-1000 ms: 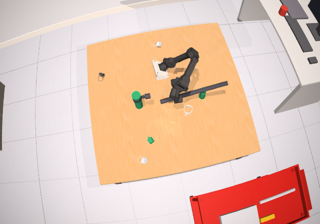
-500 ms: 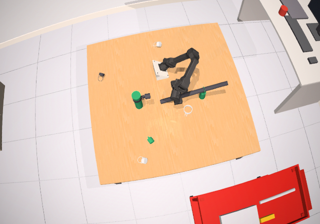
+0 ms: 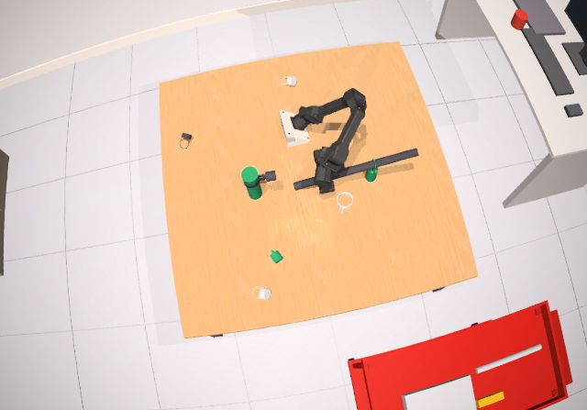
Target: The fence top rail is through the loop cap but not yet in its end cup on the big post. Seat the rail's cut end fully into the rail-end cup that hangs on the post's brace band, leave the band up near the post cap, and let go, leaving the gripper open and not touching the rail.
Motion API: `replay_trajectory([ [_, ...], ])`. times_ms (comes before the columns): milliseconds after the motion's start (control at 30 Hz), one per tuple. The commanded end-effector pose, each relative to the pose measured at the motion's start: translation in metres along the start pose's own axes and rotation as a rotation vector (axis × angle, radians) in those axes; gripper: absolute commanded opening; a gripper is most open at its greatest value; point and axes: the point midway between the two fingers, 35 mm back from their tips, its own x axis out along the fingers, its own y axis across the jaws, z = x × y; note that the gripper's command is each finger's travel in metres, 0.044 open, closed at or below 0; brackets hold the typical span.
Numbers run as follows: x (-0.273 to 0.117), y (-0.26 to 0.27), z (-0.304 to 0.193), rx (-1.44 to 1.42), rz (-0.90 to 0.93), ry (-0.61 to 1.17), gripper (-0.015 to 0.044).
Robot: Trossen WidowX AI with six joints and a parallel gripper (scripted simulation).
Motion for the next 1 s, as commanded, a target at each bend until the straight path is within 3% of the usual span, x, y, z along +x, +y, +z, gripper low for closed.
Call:
replay_trajectory([
  [0,0.003,0.000,0.001,0.003,-0.003,-0.006,0.0387],
  [233,0.003,0.000,0.001,0.003,-0.003,-0.006,0.0204],
  [633,0.003,0.000,0.001,0.003,-0.003,-0.006,0.0124],
  [800,-0.002,0.000,0.000,0.003,-0.003,-0.006,0.0000],
  [967,-0.010,-0.002,-0.005,-0.003,-0.004,0.035,0.0000],
])
